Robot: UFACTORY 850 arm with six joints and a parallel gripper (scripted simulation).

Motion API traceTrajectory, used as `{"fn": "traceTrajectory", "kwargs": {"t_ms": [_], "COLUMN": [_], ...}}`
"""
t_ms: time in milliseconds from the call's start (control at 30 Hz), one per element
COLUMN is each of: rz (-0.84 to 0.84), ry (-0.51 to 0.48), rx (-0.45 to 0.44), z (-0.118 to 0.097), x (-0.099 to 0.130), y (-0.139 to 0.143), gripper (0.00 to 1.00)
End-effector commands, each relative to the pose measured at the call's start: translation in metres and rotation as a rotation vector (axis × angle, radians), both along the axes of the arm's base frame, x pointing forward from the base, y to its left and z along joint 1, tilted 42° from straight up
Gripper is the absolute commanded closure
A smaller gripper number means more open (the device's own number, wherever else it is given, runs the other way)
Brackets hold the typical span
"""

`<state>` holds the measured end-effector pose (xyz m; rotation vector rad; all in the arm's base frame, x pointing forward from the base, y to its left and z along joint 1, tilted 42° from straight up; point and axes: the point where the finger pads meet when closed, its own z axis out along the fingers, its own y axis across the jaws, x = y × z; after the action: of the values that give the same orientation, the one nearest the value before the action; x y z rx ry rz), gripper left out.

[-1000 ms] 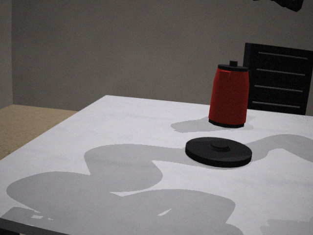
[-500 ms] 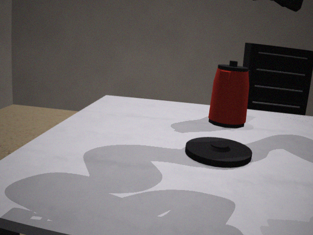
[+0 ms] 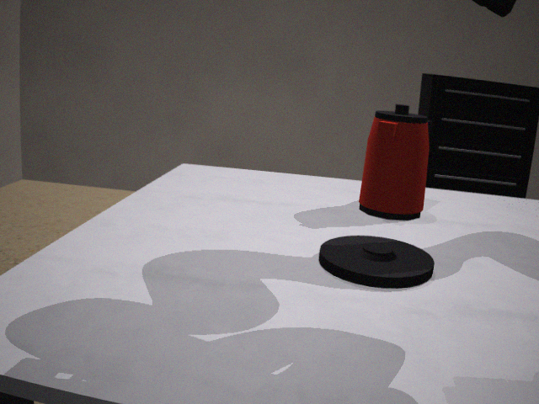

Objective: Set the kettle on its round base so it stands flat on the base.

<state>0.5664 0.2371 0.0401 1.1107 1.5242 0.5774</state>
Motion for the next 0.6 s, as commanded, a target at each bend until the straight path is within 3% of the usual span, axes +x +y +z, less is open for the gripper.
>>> {"fn": "traceTrajectory", "kwargs": {"t_ms": [0, 567], "rz": [0.000, -0.006], "ry": [-0.001, 0.003], "rx": [-0.001, -0.029], "z": [0.0010, 0.0040], "x": [0.0006, 0.0024], "y": [0.0005, -0.0034], "gripper": [0.19, 0.19]}}
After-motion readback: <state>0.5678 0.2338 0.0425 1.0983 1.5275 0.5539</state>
